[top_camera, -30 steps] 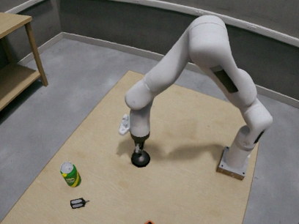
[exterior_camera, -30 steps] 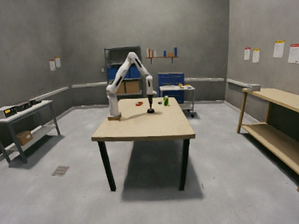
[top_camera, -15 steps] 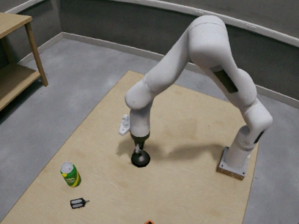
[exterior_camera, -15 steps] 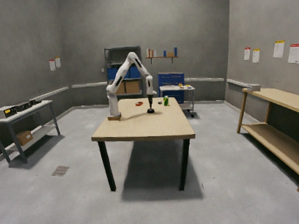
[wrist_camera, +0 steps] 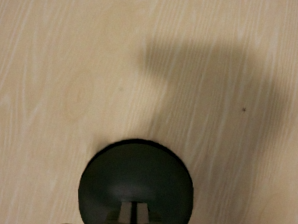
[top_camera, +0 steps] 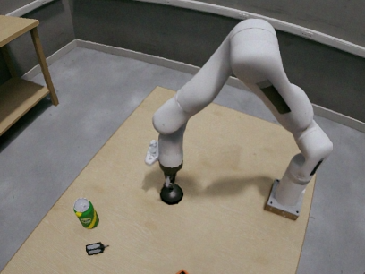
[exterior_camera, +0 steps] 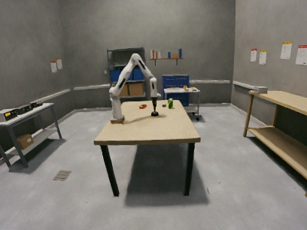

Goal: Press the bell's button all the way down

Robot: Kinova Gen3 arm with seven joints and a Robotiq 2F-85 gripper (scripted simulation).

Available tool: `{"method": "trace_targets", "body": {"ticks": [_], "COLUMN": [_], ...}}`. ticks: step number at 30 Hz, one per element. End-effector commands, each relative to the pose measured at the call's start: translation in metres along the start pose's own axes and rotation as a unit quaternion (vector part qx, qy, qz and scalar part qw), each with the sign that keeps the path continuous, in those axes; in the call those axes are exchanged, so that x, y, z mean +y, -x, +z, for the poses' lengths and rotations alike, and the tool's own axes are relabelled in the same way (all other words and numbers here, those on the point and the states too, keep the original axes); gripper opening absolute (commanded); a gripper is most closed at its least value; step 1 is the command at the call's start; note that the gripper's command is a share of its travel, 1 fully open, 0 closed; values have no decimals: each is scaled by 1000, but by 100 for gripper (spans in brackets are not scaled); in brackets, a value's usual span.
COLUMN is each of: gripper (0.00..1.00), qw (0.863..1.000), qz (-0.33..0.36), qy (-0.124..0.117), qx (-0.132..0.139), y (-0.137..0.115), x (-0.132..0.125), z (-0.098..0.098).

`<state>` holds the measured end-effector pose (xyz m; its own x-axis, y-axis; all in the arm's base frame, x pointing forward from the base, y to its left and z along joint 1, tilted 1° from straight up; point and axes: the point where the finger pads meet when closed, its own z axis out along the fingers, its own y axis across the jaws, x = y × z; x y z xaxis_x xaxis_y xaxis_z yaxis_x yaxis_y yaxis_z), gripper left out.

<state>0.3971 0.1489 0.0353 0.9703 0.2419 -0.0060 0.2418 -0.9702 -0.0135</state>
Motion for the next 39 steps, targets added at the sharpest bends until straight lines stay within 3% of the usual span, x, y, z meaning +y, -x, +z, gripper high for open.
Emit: {"method": "trace_targets", "body": {"ticks": [1,28,39], "gripper": [10,10,10], "qw": [1000,1000,1000], "qz": [0,0,0], "qy": [0,0,0], "qx": [0,0,0], "y": [0,0,0], "x": [0,0,0], "z": [0,-1,-17]}}
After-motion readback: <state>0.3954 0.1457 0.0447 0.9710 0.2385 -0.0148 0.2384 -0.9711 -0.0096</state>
